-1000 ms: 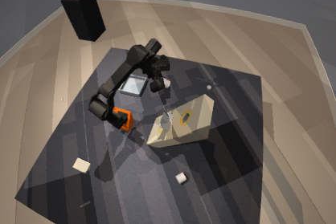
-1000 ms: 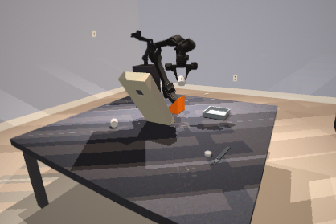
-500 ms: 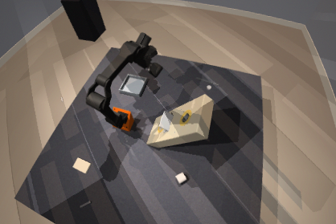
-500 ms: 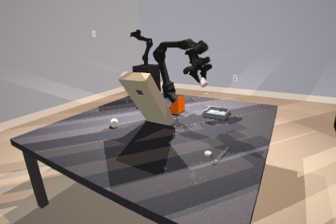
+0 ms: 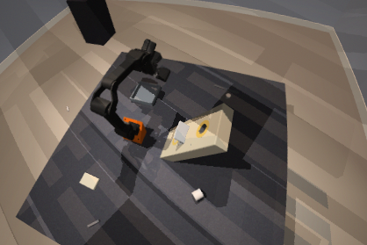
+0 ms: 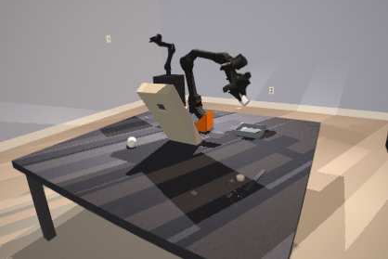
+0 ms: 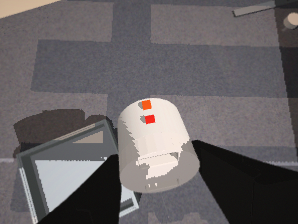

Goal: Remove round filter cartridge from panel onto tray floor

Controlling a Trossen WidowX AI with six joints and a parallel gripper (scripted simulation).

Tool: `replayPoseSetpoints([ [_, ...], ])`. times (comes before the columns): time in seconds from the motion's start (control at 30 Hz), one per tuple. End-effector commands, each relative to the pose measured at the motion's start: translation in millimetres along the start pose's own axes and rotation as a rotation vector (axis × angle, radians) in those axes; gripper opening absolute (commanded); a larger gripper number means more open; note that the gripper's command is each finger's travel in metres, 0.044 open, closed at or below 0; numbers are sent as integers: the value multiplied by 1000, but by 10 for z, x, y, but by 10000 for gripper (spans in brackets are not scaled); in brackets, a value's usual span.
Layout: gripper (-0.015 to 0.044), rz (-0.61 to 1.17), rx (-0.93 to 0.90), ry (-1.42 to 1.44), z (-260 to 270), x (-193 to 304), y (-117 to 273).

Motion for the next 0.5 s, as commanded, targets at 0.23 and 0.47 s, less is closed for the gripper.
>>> replayPoseSetpoints([
  [0.23, 0, 19, -115, 202, 538, 397, -415],
  [0.47, 0, 38, -189, 334, 801, 741, -657],
])
Point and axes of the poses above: the point midway between the two fingers, 35 mm back from their tips, its own y axis back along the fingers, its own z axis across the jaws, x = y × z, the point moved 2 cm from there along y, back along the fingers, and after that the axes turned 11 degrees about -y, right-handed, at the moved point
